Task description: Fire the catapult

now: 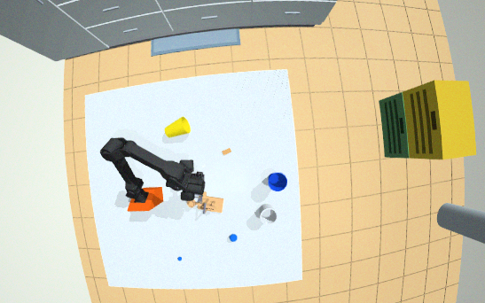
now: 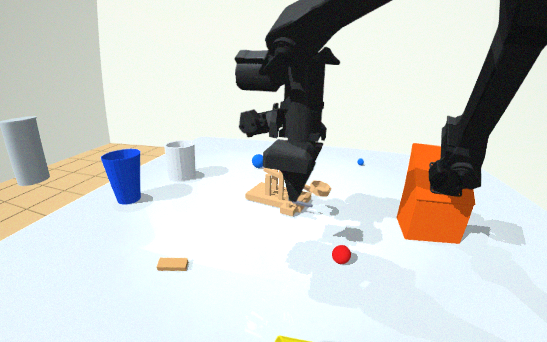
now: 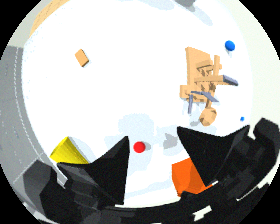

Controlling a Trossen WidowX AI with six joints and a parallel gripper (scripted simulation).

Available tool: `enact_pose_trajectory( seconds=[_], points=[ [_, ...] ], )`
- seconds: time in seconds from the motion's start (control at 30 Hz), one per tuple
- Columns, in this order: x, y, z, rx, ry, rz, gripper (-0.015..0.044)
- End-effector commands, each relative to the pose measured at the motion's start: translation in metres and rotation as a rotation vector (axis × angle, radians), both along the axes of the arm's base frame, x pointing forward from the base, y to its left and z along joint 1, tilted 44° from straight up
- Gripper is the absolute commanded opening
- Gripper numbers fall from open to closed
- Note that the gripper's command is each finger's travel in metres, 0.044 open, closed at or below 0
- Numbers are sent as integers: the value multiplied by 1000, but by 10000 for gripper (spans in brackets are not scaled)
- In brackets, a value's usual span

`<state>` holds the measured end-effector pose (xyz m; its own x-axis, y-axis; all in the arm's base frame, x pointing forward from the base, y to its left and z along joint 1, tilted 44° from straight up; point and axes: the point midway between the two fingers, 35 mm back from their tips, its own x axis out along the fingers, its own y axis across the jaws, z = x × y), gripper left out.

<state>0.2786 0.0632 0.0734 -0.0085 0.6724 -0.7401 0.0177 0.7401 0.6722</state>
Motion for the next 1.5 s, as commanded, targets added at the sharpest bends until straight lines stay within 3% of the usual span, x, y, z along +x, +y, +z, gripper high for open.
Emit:
enact_pose_trajectory(
  seconds=[0.0,0.2,1.47],
  points=[
    [-45,27,-1,16,-10,24,300],
    [-92,49,-9,36,-34,60,300],
    [-89,86,-46,38,-34,60,300]
  ],
)
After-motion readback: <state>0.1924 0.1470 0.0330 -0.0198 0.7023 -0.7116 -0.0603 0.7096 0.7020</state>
